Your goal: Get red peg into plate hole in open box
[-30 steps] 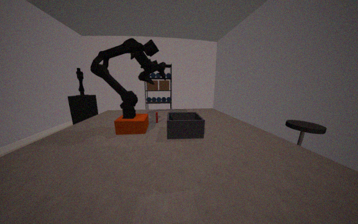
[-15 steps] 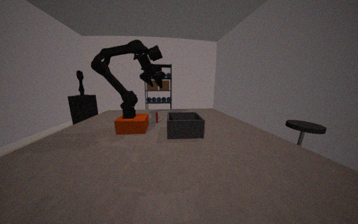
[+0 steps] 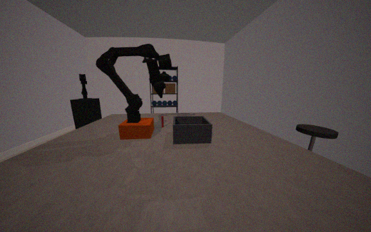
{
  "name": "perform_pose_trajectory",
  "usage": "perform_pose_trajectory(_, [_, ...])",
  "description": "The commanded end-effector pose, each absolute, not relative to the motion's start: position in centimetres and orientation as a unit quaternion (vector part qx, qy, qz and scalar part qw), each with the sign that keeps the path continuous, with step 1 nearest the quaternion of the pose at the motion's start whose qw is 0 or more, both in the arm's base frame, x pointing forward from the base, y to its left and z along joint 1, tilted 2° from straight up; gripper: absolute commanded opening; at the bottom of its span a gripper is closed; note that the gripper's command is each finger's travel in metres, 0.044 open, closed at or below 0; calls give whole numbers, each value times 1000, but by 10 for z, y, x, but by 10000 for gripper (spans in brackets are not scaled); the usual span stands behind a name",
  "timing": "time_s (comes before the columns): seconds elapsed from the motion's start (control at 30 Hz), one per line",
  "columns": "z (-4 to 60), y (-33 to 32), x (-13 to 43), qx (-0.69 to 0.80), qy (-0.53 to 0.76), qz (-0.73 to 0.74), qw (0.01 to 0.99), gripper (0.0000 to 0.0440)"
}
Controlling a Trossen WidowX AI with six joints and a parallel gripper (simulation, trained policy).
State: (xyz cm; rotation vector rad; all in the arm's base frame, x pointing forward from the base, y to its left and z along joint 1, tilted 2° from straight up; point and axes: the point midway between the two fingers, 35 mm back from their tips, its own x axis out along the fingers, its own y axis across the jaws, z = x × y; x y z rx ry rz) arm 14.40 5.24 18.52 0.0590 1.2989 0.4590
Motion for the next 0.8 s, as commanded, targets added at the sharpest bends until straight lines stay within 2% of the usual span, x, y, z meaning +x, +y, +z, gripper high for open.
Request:
perform_pose_trajectory(0.0, [178, 53, 140, 66, 637, 169, 749, 440])
perform_pose_trajectory(0.77, [137, 62, 130, 187, 760, -148, 605, 440])
